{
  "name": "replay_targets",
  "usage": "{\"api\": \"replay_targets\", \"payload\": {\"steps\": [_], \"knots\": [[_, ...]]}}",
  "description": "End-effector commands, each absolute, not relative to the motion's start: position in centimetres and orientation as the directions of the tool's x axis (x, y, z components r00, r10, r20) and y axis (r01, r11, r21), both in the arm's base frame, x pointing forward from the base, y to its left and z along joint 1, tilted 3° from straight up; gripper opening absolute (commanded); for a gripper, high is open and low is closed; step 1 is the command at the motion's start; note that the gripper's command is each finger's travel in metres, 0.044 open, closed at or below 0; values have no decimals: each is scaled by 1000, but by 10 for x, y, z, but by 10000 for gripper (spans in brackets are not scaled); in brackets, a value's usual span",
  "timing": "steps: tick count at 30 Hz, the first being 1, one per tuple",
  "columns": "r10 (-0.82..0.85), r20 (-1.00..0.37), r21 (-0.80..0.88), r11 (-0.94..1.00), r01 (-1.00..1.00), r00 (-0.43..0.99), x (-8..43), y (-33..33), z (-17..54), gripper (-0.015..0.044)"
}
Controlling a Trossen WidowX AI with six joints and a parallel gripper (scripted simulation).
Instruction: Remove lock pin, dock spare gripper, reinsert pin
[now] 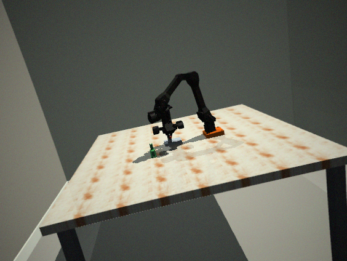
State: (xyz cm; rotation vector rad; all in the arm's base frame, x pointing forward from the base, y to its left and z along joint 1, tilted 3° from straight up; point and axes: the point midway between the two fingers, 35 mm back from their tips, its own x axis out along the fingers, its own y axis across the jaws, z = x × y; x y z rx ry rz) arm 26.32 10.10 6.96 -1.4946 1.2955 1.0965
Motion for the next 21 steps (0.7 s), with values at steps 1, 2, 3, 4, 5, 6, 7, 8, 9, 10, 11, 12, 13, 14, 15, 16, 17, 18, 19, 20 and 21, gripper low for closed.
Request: {"api": "replay_targets", "payload": {"steps": [1,2,3,4,5,6,7,8,9,10,11,12,13,14,15,16,17,18,19,20,21], "knots": [[-250,-965,-55,-102,-993,79,263,98,69,0],[-250,-965,-55,-102,-993,79,263,97,69,0],[-250,-965,-55,-102,-993,79,263,96,69,0],[-250,-965,-55,-102,-993,79,263,96,69,0],[-250,-965,-55,-102,-993,79,263,95,69,0],[-250,-965,-54,-102,-993,79,263,95,69,0],[-250,-965,-54,-102,-993,78,264,94,69,0],[-250,-965,-54,-102,-993,78,264,93,69,0],[-250,-965,-54,-102,-993,78,264,93,69,0],[-250,-965,-54,-102,-993,78,264,93,69,0],[-250,-965,-54,-102,-993,78,264,92,69,0],[-250,-965,-54,-102,-993,78,264,91,69,0],[-250,-965,-54,-102,-993,78,264,91,69,0],[-250,-965,-53,-102,-993,78,264,91,69,0],[-250,-965,-53,-102,-993,77,264,90,69,0],[-250,-965,-53,-102,-993,77,264,89,69,0],[-250,-965,-53,-102,-993,77,264,89,69,0],[-250,-965,-53,-102,-993,77,264,88,69,0],[-250,-965,-53,-102,-993,77,264,87,69,0],[-250,-965,-53,-102,-993,77,264,87,69,0],[-250,-965,-52,-102,-993,77,264,87,69,0]]}}
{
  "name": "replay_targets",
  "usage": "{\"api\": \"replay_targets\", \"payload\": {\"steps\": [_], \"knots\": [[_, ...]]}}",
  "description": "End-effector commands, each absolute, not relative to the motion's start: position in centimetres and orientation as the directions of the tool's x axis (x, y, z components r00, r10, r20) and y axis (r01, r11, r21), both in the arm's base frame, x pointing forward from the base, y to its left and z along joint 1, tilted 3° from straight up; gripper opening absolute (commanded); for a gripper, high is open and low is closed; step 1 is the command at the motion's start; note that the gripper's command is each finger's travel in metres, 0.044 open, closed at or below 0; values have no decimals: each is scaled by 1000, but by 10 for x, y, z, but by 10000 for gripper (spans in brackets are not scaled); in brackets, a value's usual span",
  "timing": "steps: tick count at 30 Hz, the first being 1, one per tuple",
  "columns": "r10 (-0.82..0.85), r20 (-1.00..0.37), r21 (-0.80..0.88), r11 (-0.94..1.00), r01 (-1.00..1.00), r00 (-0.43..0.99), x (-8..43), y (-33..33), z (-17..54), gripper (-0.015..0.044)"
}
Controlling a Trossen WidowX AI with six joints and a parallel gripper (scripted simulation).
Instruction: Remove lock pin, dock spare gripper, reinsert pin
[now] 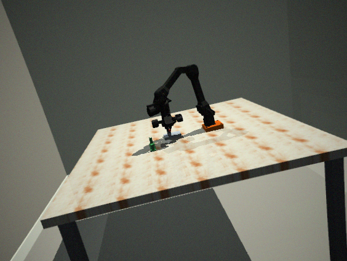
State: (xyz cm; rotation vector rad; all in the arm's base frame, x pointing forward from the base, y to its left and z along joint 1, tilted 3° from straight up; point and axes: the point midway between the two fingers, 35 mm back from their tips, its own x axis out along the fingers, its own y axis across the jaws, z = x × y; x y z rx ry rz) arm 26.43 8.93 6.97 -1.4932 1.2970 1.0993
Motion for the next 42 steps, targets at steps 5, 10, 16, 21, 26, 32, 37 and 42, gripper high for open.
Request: {"api": "replay_targets", "payload": {"steps": [5,10,16,21,26,32,37,42], "knots": [[-250,-965,-52,-102,-993,76,265,84,70,0],[-249,-965,-51,-102,-993,75,265,81,70,0],[-249,-965,-51,-102,-993,75,265,80,70,0],[-245,-967,-49,-99,-994,72,265,81,70,105],[-245,-967,-49,-99,-994,72,265,81,70,200],[-245,-967,-49,-99,-994,72,264,84,73,200],[-248,-967,-41,-99,-994,65,261,91,82,200],[-252,-966,-36,-101,-994,60,259,98,90,200]]}}
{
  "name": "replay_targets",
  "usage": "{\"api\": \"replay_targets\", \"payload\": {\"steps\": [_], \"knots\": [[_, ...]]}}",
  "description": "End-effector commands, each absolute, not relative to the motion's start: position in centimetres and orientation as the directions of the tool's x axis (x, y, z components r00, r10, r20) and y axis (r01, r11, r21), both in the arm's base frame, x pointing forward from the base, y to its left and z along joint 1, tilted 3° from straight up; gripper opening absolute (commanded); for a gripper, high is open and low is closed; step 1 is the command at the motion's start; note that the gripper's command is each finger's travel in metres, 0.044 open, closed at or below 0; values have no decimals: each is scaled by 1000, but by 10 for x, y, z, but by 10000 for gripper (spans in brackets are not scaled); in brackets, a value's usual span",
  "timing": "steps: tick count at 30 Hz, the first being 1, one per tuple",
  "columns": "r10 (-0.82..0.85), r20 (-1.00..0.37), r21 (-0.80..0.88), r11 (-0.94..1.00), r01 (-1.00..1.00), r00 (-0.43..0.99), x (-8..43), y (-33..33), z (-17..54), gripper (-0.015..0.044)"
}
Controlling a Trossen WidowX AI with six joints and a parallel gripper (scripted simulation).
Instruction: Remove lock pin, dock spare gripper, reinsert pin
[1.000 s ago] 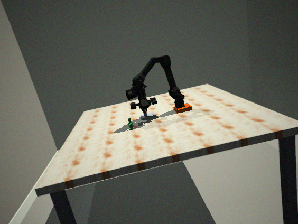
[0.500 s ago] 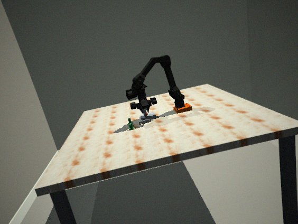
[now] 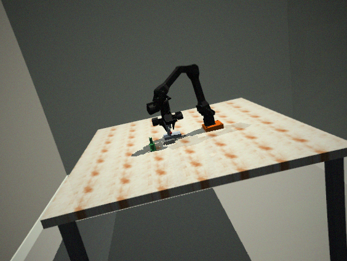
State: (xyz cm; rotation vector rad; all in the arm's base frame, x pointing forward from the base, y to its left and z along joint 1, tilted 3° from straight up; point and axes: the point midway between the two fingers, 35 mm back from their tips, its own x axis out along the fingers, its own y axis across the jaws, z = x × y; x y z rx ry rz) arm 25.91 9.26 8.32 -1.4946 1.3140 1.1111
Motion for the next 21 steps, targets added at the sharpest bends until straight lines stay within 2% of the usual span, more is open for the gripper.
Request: {"api": "replay_targets", "payload": {"steps": [1,21], "knots": [[-252,-966,-35,-102,-994,60,258,99,91,200],[-266,-963,-24,-109,-994,52,250,126,125,200]]}}
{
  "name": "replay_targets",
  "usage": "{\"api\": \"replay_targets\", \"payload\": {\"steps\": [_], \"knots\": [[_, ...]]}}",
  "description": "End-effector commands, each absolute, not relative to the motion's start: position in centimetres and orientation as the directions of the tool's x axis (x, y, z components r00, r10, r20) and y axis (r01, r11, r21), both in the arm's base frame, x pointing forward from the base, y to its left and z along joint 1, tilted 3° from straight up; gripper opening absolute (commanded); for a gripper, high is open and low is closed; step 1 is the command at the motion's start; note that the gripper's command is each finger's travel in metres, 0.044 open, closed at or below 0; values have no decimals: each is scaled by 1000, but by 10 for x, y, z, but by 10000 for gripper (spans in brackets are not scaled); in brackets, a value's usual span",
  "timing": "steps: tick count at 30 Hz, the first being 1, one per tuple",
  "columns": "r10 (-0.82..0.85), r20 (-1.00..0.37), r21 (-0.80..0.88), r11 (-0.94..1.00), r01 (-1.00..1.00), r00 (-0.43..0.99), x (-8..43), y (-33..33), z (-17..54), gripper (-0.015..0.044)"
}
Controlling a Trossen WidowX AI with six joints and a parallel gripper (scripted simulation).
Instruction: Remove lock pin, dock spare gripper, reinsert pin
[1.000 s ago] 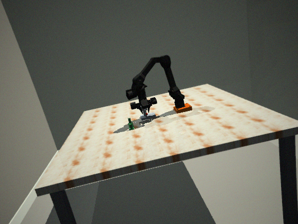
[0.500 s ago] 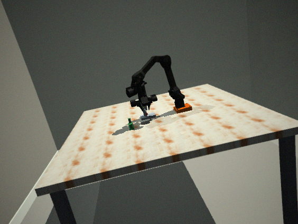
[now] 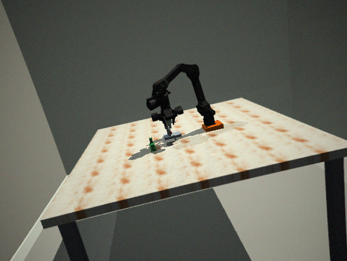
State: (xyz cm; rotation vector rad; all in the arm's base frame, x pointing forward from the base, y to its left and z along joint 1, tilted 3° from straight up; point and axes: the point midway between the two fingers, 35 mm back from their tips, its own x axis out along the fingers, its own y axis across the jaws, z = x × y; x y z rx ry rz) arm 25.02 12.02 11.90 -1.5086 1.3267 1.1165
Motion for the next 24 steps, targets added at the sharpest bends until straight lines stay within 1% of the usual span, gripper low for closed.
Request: {"api": "replay_targets", "payload": {"steps": [1,12,21,24], "knots": [[-267,-962,-24,-110,-994,52,249,127,127,200],[-273,-961,-23,-114,-993,54,245,141,147,200],[-274,-960,-23,-115,-993,54,246,136,141,436],[-274,-960,-23,-115,-993,54,246,136,141,440]]}}
